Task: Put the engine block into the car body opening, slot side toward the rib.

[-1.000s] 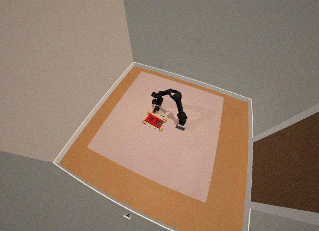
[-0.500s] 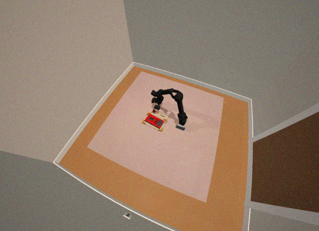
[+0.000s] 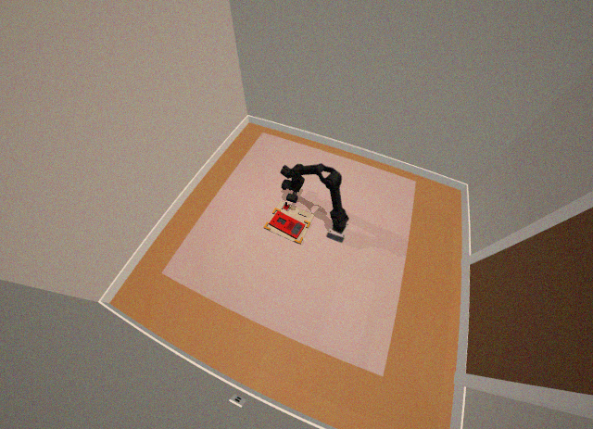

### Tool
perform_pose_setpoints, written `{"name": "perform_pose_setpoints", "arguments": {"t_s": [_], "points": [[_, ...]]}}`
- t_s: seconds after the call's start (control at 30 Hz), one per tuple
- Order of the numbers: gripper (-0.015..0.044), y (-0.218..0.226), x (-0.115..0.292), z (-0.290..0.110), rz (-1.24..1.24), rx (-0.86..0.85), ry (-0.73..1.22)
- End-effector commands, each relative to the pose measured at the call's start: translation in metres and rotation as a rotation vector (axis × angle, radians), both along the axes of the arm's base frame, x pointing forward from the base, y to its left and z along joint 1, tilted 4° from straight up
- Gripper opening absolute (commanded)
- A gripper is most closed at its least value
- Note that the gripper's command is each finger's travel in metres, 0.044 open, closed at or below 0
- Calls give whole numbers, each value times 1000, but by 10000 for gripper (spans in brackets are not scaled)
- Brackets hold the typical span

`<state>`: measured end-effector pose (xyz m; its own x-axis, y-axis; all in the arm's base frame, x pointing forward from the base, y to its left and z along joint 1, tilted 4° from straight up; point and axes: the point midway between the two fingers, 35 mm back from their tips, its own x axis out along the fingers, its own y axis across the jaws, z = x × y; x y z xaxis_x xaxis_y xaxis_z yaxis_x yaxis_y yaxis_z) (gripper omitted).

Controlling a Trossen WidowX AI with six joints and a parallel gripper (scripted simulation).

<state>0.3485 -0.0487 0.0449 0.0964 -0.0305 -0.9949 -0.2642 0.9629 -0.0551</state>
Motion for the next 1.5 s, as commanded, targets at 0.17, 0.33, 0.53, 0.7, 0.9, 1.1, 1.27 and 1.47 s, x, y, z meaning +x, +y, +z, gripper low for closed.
{"name": "perform_pose_setpoints", "arguments": {"t_s": [0.17, 0.33, 0.53, 0.7, 0.9, 1.1, 1.27, 1.47], "points": [[440, 1, -2, 34, -8, 0, 2], [440, 1, -4, 44, -10, 0, 3], [440, 0, -2, 29, -10, -1, 3], [440, 1, 0, 16, -10, -1, 3], [440, 1, 1, 11, -10, -1, 3], [440, 0, 2, 2, -10, -1, 3], [440, 0, 3, -6, -10, -1, 3], [440, -1, 4, -16, -10, -1, 3]]}}
